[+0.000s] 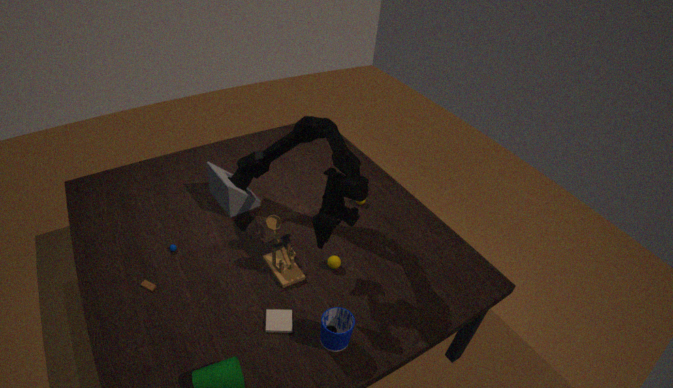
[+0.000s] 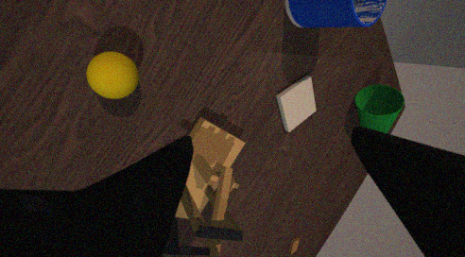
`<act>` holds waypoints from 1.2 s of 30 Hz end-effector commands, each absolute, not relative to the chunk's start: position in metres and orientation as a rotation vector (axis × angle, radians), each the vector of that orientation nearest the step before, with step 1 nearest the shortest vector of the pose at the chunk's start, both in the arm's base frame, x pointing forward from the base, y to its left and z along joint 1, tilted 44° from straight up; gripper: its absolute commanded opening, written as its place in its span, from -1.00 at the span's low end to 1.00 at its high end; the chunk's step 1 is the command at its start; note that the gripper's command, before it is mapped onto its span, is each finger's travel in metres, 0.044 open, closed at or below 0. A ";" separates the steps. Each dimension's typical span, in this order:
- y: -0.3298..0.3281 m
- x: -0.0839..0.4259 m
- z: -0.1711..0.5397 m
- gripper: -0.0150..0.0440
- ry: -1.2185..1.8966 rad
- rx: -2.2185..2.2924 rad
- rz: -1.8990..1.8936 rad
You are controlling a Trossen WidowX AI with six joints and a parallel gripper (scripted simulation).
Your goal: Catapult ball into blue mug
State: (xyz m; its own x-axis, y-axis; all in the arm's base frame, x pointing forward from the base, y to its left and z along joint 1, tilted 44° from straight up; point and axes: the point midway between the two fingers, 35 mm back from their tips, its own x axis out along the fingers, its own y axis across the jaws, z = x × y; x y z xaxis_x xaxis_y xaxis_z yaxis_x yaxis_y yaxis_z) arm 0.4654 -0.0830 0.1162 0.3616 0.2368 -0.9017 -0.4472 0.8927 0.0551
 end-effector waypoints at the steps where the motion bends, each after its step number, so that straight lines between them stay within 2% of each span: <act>1: -0.099 0.482 0.115 1.00 1.081 -0.099 0.385; 14: -0.165 0.528 0.118 1.00 0.925 0.276 0.210; 29: -0.239 0.537 0.108 1.00 0.678 0.660 0.078; 36: -0.245 0.537 0.107 1.00 0.656 0.692 0.072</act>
State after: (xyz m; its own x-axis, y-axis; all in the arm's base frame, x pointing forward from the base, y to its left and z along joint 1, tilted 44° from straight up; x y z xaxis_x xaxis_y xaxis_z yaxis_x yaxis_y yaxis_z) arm 0.5354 -0.2479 0.1098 0.7959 0.2593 -0.5470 0.1540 0.7872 0.5972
